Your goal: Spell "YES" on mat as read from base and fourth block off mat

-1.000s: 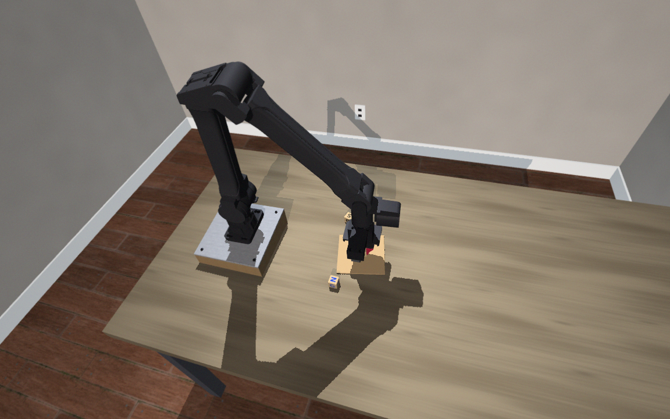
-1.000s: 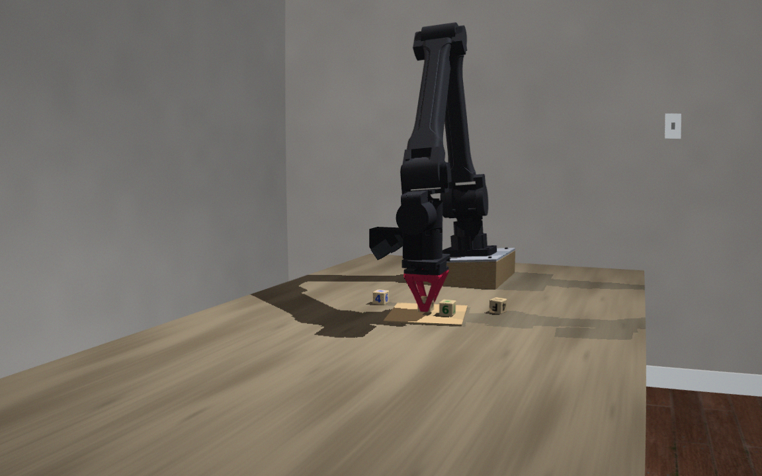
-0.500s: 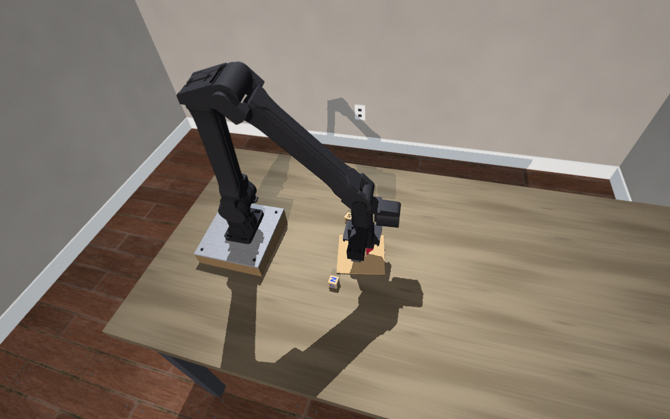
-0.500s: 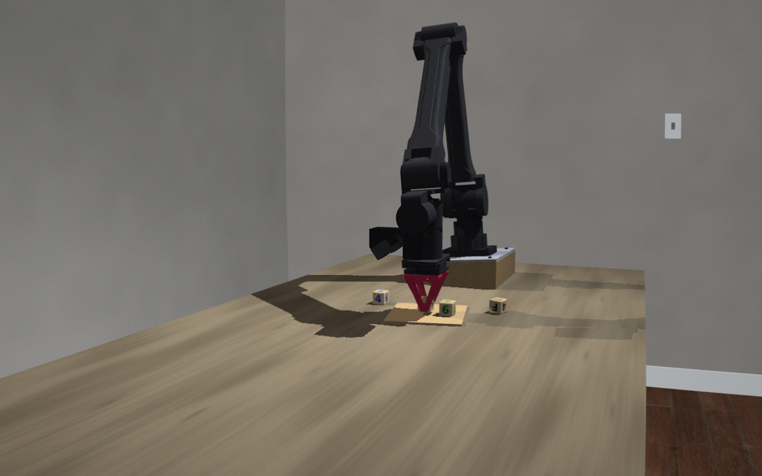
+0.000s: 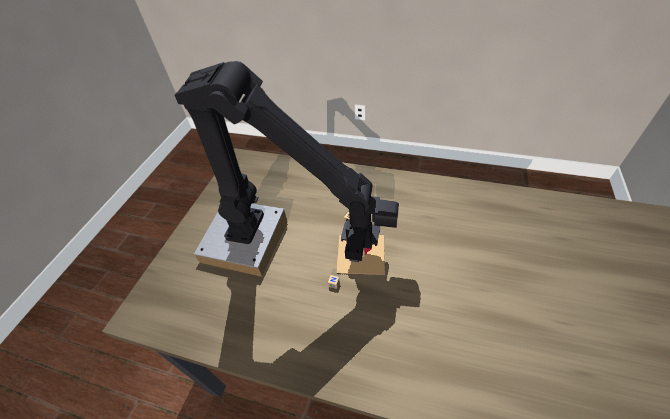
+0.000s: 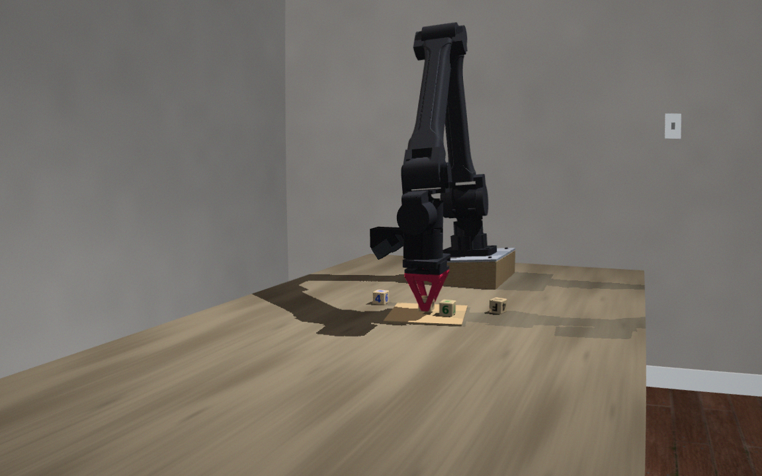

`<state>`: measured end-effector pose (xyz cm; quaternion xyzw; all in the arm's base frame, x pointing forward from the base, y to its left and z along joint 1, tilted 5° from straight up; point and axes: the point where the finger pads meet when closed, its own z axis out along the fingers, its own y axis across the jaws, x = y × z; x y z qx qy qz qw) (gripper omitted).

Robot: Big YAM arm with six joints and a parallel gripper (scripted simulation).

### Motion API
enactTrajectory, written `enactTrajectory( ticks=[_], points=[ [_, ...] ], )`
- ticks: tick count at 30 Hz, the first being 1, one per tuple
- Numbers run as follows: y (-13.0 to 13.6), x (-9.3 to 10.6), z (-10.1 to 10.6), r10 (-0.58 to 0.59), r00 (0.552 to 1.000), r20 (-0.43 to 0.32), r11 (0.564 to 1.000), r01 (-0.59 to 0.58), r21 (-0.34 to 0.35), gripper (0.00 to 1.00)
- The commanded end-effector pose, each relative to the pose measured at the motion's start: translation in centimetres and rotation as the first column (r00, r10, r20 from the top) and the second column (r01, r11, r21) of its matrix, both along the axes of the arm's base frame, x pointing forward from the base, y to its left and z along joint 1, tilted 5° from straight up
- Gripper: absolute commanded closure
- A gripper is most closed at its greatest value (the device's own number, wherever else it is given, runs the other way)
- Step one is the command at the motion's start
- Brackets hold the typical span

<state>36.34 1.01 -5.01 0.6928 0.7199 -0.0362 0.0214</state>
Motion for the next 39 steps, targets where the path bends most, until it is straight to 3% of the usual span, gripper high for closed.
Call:
enactTrajectory(
  ticks=[1, 39],
  points=[
    [-0.3, 0.4, 0.3, 0.005, 1.0, 0.022, 1.0, -0.004, -0.003, 0.79],
    [-0.4, 0.1, -0.7, 0.004, 1.0, 0.005, 1.0, -0.004, -0.004, 0.79]
  ],
)
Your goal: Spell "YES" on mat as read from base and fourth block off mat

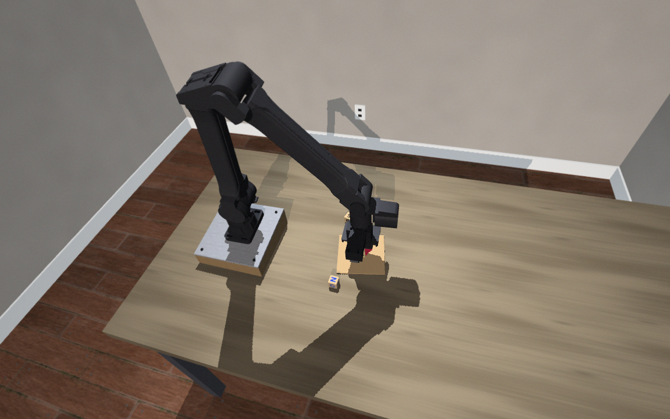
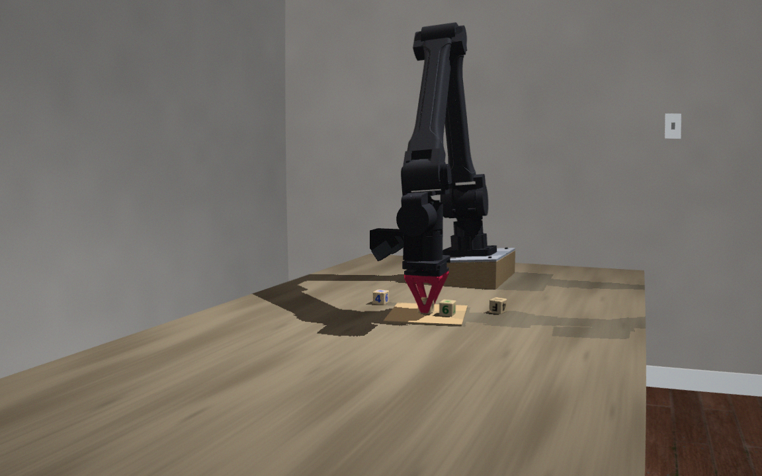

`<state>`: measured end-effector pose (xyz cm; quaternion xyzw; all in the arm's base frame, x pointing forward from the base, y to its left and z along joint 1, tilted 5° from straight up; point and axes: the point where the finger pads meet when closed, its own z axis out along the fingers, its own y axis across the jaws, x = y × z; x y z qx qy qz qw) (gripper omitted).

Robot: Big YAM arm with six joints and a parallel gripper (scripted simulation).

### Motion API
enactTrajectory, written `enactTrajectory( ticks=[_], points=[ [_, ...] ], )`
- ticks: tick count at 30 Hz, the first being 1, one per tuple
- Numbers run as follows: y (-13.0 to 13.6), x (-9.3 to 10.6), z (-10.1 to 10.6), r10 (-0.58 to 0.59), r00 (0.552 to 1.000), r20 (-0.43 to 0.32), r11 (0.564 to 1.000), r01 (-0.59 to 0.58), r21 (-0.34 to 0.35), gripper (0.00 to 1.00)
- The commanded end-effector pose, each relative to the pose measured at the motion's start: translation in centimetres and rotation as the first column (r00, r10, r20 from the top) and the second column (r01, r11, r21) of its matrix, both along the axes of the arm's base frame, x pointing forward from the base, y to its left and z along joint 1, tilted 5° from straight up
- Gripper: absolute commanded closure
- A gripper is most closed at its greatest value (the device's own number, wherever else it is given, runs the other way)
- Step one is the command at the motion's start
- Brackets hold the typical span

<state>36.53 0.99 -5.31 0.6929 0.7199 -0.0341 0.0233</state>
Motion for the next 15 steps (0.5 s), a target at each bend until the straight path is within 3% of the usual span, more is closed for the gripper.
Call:
enactTrajectory(
  ticks=[1, 12, 15],
  points=[
    [-0.37, -0.13, -0.39, 0.004, 1.0, 0.0, 1.0, -0.004, -0.005, 0.79],
    [-0.37, -0.12, -0.39, 0.004, 1.0, 0.0, 1.0, -0.004, -0.005, 0.79],
    [-0.37, -0.12, -0.39, 0.004, 1.0, 0.0, 1.0, -0.004, -0.005, 0.75]
  ],
)
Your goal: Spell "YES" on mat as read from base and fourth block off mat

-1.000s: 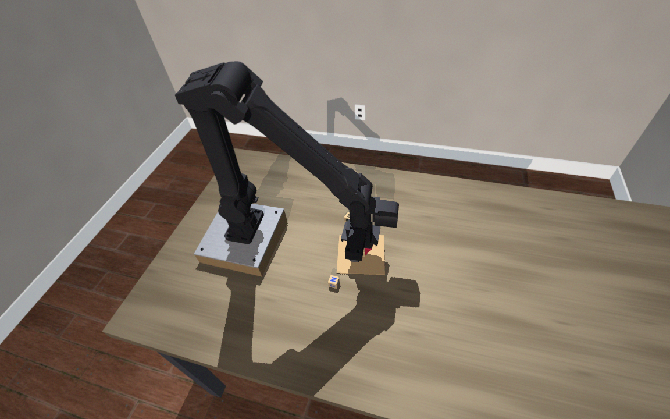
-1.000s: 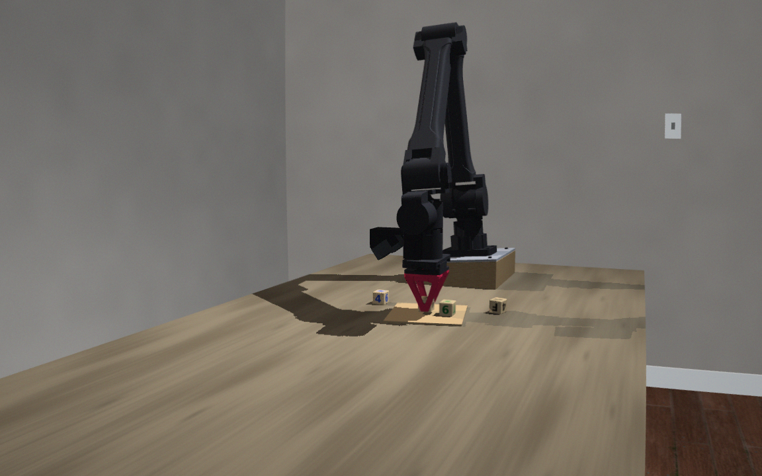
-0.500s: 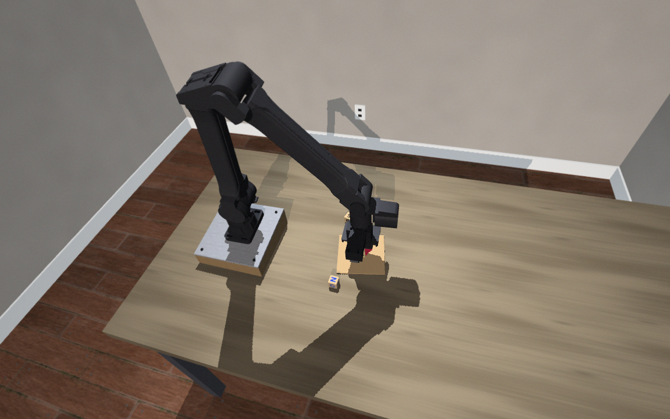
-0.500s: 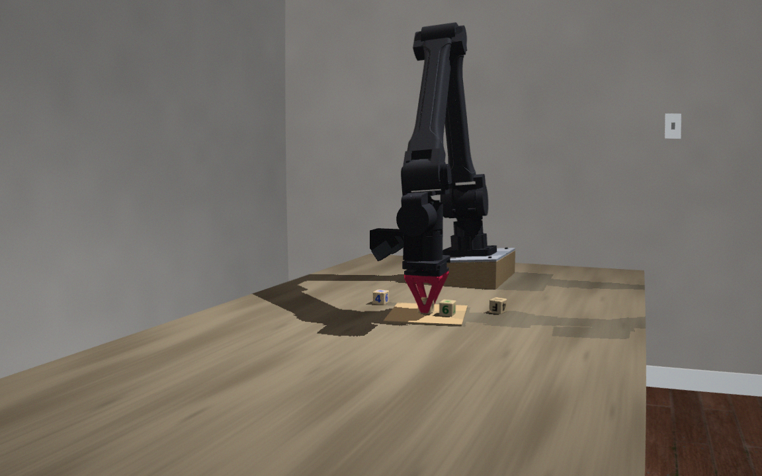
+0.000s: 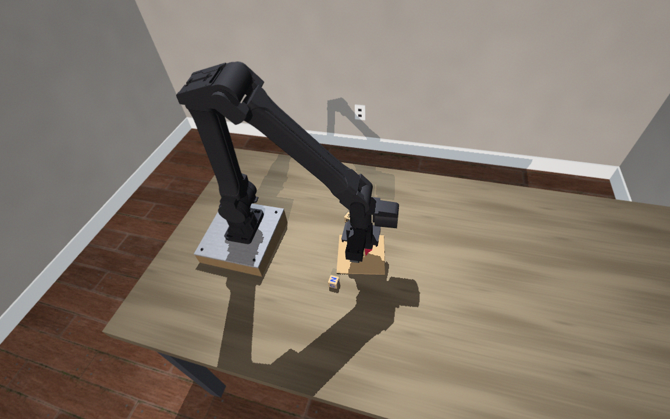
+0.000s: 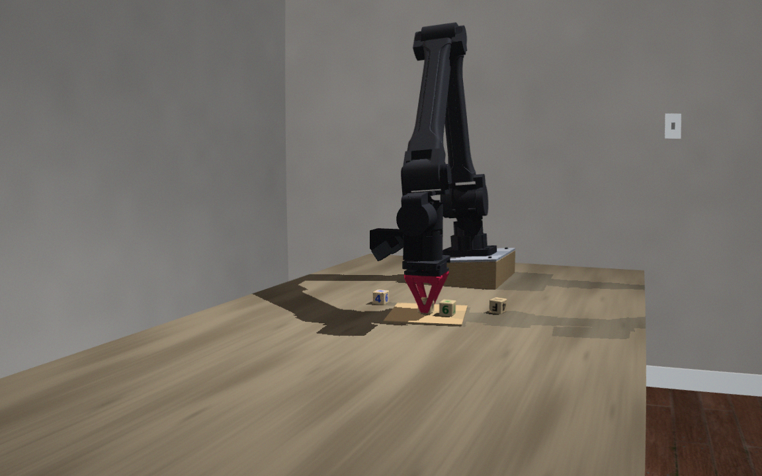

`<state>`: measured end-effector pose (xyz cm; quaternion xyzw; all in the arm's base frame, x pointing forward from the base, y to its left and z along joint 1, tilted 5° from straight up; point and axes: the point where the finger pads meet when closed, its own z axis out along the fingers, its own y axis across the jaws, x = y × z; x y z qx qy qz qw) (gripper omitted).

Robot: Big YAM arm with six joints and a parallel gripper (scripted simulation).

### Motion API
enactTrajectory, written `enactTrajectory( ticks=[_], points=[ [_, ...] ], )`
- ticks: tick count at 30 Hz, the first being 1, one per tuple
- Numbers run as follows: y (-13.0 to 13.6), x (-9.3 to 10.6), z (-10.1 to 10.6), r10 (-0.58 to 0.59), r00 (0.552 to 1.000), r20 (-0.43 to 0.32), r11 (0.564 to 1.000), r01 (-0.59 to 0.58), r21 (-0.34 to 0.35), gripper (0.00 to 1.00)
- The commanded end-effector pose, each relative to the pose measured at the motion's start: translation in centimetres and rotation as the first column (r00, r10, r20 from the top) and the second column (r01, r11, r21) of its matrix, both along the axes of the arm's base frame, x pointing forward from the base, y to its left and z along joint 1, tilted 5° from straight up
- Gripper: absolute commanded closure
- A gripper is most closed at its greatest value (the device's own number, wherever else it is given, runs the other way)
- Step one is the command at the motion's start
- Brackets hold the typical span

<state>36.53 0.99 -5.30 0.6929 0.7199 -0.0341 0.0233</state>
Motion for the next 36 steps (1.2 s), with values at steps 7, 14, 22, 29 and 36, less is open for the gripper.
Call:
enactTrajectory(
  ticks=[7, 14, 22, 29, 36],
  points=[
    [-0.37, -0.12, -0.39, 0.004, 1.0, 0.0, 1.0, -0.004, -0.005, 0.64],
    [-0.37, -0.12, -0.39, 0.004, 1.0, 0.0, 1.0, -0.004, -0.005, 0.6],
    [-0.37, -0.12, -0.39, 0.004, 1.0, 0.0, 1.0, -0.004, -0.005, 0.55],
    [-0.37, -0.12, -0.39, 0.004, 1.0, 0.0, 1.0, -0.004, -0.005, 0.55],
    [-0.37, -0.12, -0.37, 0.004, 1.0, 0.0, 1.0, -0.004, -0.005, 0.55]
  ],
)
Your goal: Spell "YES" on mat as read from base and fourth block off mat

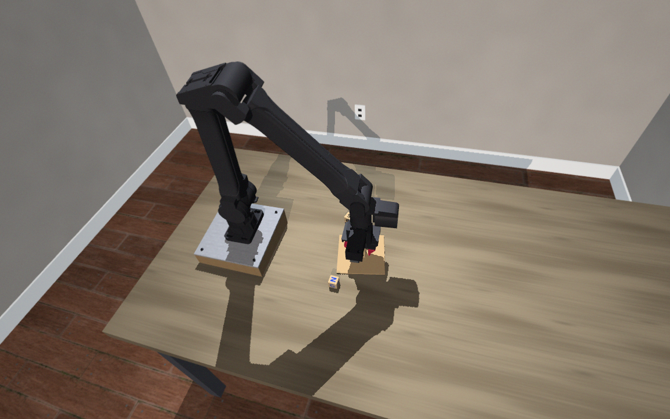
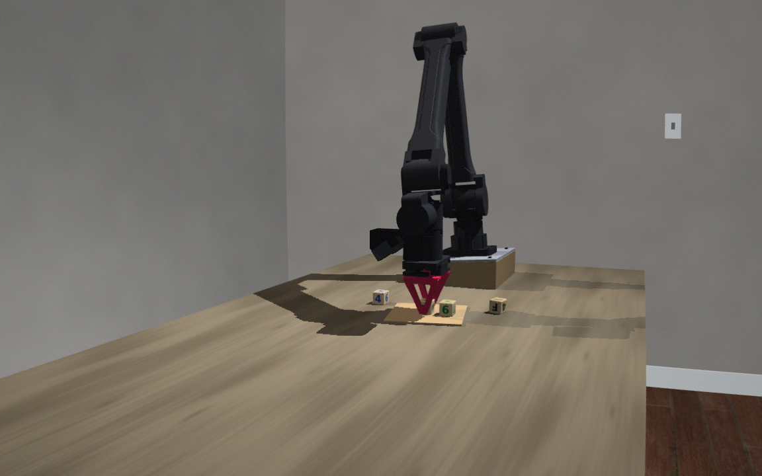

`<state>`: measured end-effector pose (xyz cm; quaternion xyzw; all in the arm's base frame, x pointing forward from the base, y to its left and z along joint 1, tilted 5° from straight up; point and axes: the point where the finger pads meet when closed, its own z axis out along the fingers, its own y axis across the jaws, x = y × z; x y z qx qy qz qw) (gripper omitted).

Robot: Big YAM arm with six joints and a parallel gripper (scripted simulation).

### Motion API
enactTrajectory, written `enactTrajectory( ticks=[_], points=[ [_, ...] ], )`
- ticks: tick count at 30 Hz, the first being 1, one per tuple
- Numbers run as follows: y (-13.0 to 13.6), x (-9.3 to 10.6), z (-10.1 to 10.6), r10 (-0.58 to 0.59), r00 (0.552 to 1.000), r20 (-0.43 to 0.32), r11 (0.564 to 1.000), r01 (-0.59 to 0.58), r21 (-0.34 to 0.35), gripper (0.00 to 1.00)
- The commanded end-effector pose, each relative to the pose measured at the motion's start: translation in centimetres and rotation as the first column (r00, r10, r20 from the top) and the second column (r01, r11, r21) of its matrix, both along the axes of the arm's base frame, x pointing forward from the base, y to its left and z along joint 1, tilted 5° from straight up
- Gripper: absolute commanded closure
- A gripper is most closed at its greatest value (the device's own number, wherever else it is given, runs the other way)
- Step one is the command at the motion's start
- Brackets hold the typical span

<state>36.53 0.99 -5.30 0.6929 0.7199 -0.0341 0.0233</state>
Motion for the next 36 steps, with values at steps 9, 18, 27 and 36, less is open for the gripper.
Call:
enactTrajectory(
  ticks=[9, 18, 27, 36],
  points=[
    [-0.3, -0.1, 1.0, 0.004, 1.0, 0.009, 1.0, -0.004, -0.004, 0.55],
    [0.0, 0.7, 2.0, 0.004, 1.0, 0.024, 1.0, -0.004, -0.003, 0.55],
    [0.5, 2.2, 3.9, 0.003, 0.998, 0.056, 1.0, -0.003, -0.001, 0.55],
    [0.6, 2.2, 5.1, -0.001, 0.999, 0.054, 1.0, 0.001, 0.0, 0.55]
  ],
)
